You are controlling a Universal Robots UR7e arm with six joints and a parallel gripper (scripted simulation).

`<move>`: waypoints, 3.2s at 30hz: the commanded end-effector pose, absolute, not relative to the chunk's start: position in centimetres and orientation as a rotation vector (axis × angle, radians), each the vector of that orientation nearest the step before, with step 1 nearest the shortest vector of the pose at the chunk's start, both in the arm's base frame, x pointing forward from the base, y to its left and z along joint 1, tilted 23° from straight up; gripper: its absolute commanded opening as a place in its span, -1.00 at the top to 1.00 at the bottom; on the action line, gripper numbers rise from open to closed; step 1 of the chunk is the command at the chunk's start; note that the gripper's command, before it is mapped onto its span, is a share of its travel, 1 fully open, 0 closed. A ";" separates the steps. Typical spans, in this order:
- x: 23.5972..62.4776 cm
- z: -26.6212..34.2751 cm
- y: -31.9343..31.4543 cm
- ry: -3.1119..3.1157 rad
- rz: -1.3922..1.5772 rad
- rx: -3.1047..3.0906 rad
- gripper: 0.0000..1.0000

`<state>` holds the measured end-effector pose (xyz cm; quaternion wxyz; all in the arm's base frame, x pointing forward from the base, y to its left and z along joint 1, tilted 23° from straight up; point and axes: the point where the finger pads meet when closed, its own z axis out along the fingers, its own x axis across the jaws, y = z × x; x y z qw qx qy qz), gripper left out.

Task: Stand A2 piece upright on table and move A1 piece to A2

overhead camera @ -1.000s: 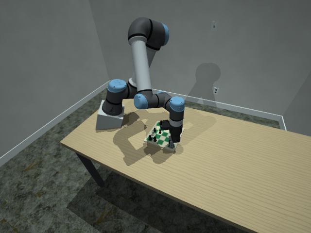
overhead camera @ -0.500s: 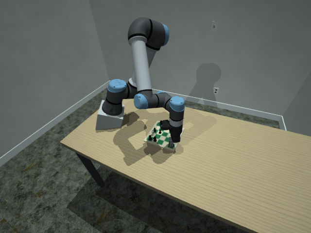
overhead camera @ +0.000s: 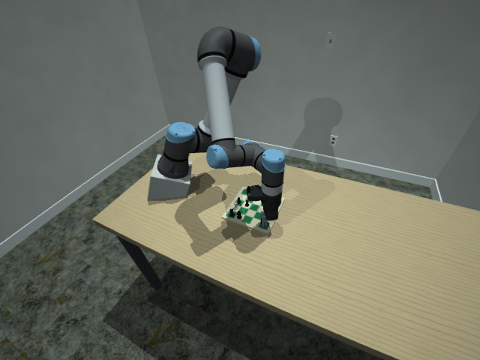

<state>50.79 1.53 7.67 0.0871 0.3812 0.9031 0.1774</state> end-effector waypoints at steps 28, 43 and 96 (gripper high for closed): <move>48.0 16.5 -0.9 2.689 0.529 1.135 1.00; 47.7 16.9 -1.0 2.694 0.527 1.120 1.00; 47.0 7.2 1.1 2.755 0.498 0.881 1.00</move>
